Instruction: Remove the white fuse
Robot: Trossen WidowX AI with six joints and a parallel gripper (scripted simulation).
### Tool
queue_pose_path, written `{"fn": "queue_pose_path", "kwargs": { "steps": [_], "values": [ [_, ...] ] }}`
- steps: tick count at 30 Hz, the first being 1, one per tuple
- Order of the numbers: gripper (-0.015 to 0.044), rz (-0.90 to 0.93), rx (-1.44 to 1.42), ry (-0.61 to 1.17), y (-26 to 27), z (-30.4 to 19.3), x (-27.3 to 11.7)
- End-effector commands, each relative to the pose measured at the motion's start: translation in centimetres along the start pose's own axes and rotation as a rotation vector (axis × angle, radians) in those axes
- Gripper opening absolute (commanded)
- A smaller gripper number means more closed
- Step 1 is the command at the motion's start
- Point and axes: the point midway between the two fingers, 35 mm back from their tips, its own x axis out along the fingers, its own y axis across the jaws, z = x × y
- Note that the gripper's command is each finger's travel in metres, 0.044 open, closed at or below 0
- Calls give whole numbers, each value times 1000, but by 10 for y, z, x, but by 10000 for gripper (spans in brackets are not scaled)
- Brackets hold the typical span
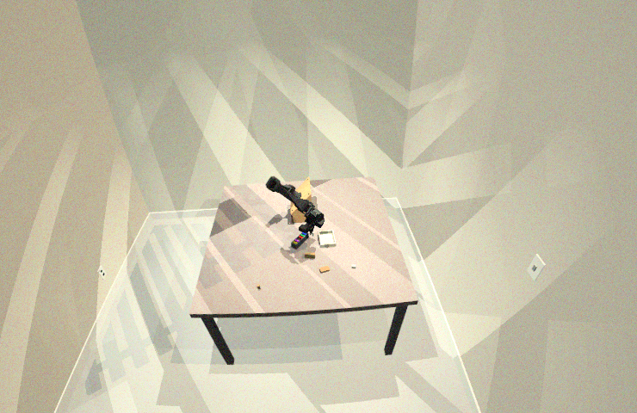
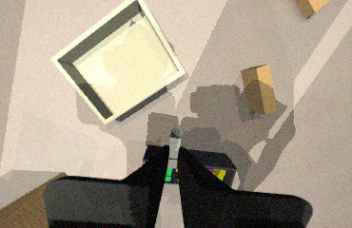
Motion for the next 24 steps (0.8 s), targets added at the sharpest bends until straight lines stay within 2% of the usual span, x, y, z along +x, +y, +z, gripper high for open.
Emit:
{"fn": "queue_pose_path", "kwargs": {
  "steps": [1,14,24],
  "values": [
    [0,2,0,-2,18,20,-1],
    [0,-3,4,5,74,66,4],
    [0,-3,4,6,77,69,9]
  ]
}}
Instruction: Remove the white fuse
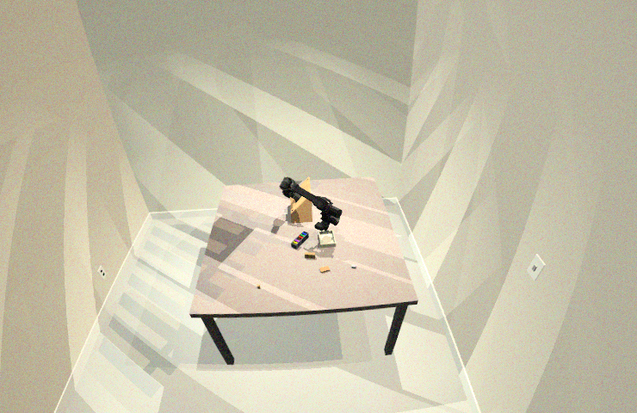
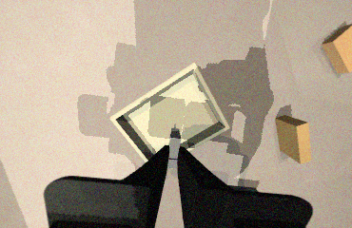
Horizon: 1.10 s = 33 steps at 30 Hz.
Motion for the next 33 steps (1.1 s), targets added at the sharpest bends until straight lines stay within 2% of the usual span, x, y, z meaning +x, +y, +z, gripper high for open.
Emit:
{"fn": "queue_pose_path", "kwargs": {
  "steps": [1,25,33],
  "values": [
    [0,1,6,-4,2,3,4],
    [0,0,7,-2,2,2,39],
    [210,4,14,-5,1,3,35]
  ]
}}
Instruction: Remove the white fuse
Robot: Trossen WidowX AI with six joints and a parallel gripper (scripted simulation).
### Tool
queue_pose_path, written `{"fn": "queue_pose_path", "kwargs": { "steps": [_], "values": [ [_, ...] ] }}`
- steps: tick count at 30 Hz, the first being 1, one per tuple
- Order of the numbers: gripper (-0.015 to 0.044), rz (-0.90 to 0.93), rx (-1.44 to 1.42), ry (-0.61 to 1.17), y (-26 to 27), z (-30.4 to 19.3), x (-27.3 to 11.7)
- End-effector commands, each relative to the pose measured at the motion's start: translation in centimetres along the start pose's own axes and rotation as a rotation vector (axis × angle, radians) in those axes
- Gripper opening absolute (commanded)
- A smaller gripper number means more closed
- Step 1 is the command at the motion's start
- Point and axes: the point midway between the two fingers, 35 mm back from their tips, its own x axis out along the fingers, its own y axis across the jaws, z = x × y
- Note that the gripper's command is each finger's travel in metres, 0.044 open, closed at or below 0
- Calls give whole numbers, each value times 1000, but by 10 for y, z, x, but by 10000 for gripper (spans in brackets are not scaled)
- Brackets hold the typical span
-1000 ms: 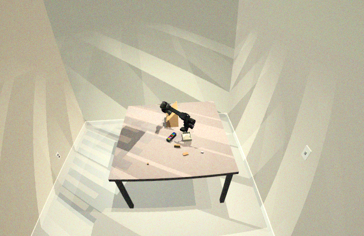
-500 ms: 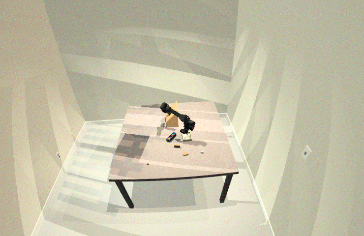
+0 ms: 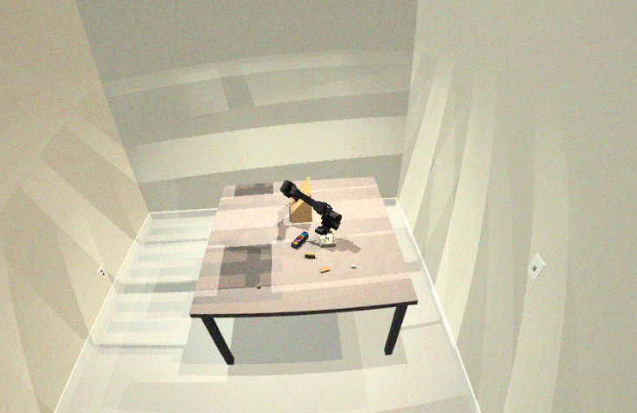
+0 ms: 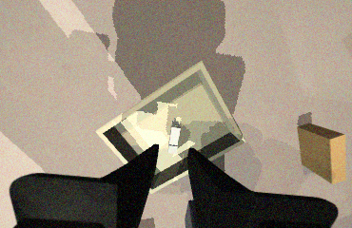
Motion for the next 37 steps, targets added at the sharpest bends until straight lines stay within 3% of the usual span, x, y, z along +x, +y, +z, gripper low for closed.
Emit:
{"fn": "queue_pose_path", "kwargs": {
  "steps": [1,5,9,37],
  "values": [
    [236,-1,1,-2,0,0,-1],
    [330,-1,0,-2,0,0,-4],
    [330,-3,-6,0,1,0,-37],
    [330,-5,-12,3,1,0,-34]
  ]
}}
